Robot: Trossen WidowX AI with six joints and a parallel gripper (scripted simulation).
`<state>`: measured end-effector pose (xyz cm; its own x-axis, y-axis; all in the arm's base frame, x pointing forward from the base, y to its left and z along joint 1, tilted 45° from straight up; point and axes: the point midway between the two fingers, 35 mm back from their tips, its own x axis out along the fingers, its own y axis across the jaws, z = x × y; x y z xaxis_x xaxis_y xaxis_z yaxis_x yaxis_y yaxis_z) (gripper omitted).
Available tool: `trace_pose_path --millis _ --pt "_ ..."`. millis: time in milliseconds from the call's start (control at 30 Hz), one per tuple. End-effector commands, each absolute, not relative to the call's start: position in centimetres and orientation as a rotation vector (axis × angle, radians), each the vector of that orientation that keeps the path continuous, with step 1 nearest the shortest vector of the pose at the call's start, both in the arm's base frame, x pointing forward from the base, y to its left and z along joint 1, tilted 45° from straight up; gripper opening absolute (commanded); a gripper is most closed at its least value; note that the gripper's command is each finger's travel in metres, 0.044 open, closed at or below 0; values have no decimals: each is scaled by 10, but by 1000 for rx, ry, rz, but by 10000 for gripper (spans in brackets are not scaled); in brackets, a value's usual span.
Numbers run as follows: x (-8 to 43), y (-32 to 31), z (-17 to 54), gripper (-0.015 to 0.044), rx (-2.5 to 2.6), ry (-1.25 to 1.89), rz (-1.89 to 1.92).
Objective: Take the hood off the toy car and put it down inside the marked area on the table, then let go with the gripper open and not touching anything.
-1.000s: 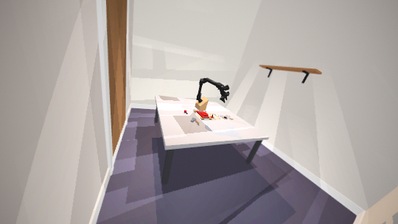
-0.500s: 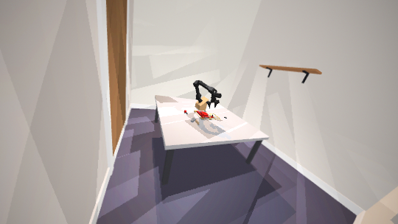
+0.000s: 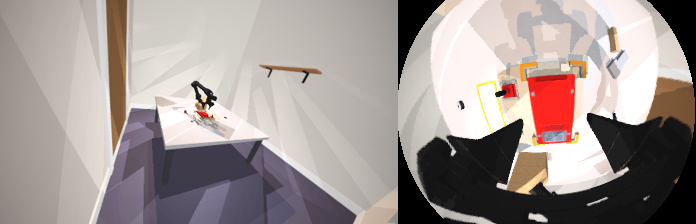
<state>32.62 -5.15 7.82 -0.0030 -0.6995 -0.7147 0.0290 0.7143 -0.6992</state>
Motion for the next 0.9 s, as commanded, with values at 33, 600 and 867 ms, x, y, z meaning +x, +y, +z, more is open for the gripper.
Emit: trace_pose_path --millis 33,600,867 --pt "325 -56 77 440 -582 1479 -637" --pt "326 -66 66 440 -582 1479 -637" --pt "326 -71 61 440 -582 1479 -637"
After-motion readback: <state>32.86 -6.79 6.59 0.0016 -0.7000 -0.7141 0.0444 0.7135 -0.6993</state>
